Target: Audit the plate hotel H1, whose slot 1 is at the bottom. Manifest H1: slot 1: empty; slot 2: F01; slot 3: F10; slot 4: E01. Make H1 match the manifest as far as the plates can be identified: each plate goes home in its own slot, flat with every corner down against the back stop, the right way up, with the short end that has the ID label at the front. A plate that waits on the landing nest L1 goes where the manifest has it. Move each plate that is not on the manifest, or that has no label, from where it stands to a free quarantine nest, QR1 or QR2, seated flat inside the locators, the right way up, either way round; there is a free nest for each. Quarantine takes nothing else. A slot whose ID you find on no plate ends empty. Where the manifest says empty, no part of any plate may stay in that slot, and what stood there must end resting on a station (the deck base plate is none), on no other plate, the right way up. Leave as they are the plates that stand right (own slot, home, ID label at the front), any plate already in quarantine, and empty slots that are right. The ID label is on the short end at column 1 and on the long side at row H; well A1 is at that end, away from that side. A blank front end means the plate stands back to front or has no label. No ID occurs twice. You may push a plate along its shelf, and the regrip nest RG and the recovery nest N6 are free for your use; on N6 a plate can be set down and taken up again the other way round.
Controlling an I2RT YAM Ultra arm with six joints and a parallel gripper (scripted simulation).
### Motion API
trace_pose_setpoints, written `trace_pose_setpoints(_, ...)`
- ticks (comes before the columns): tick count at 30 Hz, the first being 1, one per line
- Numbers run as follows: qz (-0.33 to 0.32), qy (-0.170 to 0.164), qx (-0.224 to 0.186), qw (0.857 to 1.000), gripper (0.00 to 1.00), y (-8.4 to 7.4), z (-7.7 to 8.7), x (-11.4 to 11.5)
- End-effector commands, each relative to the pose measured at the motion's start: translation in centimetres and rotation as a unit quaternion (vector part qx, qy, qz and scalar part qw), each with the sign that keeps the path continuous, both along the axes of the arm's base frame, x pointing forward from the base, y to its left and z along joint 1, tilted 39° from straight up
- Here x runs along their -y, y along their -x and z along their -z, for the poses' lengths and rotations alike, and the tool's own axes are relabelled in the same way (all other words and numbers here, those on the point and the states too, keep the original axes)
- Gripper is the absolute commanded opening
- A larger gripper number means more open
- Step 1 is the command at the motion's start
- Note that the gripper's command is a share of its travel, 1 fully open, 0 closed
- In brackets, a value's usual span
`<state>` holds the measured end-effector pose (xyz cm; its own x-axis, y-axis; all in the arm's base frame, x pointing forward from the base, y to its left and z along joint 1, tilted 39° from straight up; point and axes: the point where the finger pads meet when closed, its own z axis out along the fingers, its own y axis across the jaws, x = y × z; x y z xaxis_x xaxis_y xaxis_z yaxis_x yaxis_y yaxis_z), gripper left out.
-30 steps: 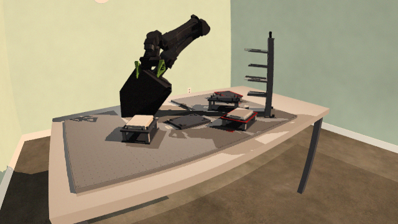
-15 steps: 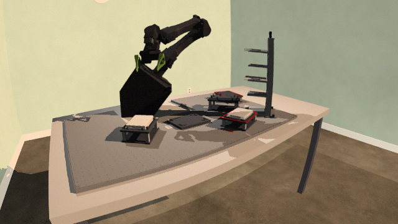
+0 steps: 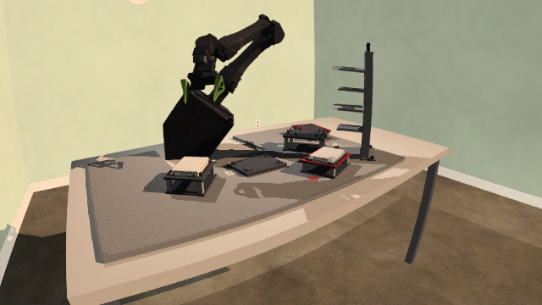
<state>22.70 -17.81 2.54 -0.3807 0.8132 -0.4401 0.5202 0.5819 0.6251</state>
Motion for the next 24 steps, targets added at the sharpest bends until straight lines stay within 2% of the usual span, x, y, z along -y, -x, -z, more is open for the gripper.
trace_pose_setpoints(1,0.014,0.027,0.012,0.999,1.00,-1.5,-1.0,2.6)
trace_pose_setpoints(5,0.014,0.027,0.012,0.999,1.00,-2.1,-1.0,2.9)
trace_pose_setpoints(6,0.016,0.023,0.007,1.000,1.00,-2.1,-0.9,3.5)
trace_pose_setpoints(7,0.004,0.007,-0.004,1.000,1.00,-2.4,-0.6,2.9)
trace_pose_setpoints(20,-0.067,-0.045,-0.067,0.995,1.00,-5.9,-0.1,5.4)
trace_pose_setpoints(22,-0.067,-0.045,-0.067,0.995,1.00,-5.9,-0.1,5.4)
trace_pose_setpoints(23,-0.062,-0.050,-0.072,0.994,1.00,-5.7,-0.1,6.2)
trace_pose_setpoints(24,-0.070,-0.054,-0.076,0.993,1.00,-6.1,0.0,6.2)
